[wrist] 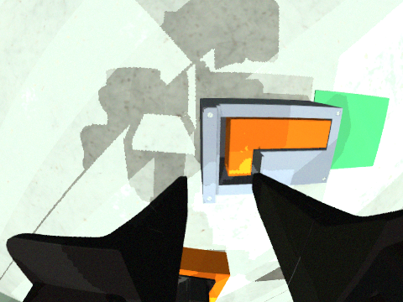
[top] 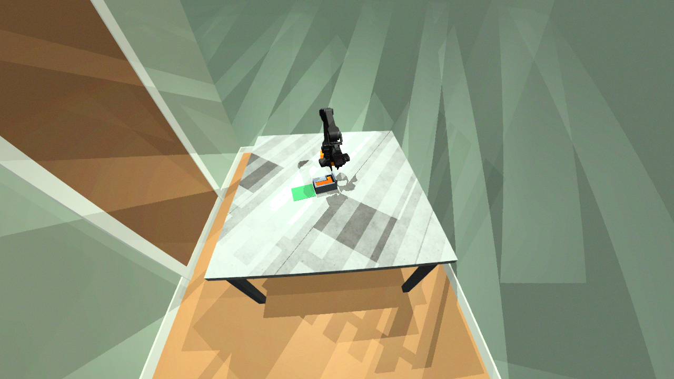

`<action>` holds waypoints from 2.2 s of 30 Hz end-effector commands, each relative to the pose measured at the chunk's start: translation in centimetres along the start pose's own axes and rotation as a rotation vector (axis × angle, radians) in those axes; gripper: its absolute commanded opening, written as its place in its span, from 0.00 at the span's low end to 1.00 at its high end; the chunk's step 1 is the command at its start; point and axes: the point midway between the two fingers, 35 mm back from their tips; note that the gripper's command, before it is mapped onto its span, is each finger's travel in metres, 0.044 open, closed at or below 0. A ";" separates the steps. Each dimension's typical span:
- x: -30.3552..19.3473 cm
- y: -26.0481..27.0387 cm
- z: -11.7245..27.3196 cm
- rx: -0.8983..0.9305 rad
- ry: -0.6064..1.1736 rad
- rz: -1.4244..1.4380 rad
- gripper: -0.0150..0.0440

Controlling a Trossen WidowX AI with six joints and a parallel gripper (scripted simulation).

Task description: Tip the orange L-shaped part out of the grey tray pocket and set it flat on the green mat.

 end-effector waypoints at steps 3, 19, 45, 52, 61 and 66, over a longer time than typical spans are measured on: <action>-0.6 -0.3 -0.8 -0.004 0.023 -0.015 0.56; -0.9 -0.3 -7.7 -0.004 0.024 -0.015 0.56; -1.0 -0.3 -11.2 -0.004 0.024 -0.015 0.56; -1.0 -0.3 -11.2 -0.004 0.024 -0.015 0.56; -0.9 0.0 -10.8 0.003 0.021 -0.011 0.56; -1.0 0.9 -9.9 -0.003 0.024 -0.015 0.56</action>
Point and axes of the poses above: the point midway between the two fingers, 35 mm back from their tips, its own z axis back along the fingers, its own y axis across the jaws, x = y × z, and after that the axes turned 3 degrees about -z, right-handed
